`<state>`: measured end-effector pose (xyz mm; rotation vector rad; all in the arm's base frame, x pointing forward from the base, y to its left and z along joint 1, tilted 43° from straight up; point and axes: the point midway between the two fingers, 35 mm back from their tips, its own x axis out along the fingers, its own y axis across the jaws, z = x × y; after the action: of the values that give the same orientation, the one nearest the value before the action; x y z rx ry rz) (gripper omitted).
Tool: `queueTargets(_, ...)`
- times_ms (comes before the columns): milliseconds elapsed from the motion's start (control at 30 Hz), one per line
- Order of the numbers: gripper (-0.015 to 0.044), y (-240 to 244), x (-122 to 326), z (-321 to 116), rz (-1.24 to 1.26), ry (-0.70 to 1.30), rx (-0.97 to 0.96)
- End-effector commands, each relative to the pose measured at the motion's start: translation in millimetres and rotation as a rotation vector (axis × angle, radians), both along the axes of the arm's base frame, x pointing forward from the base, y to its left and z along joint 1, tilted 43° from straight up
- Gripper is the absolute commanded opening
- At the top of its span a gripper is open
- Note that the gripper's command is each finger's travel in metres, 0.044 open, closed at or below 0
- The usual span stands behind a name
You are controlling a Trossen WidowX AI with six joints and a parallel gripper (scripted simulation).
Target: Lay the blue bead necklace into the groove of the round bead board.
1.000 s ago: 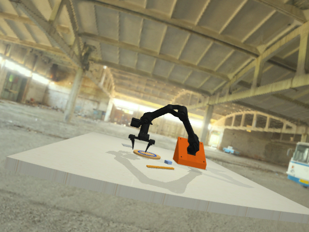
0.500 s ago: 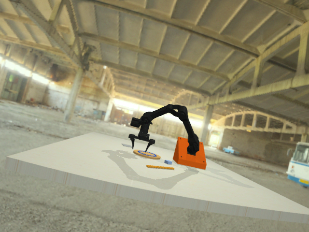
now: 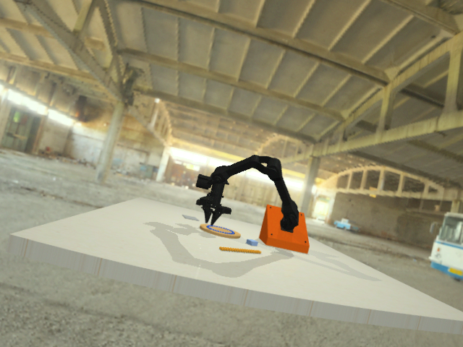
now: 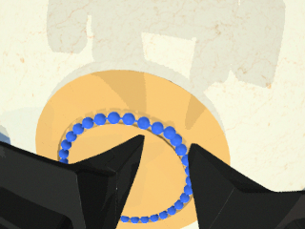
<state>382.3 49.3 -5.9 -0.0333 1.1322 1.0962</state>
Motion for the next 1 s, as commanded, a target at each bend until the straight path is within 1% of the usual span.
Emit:
queueTargets(0,0.0120,-5.9,2.9,7.8,-0.476,0.433,-0.005)
queueTargets(200,0.0120,-10.6,3.4,13.3,-0.909,0.834,-0.006)
queueTargets(600,0.0120,-16.1,3.8,19.9,-1.449,1.334,-0.007)
queueTargets(967,0.0120,-16.3,3.8,20.1,-1.473,1.357,-0.007)
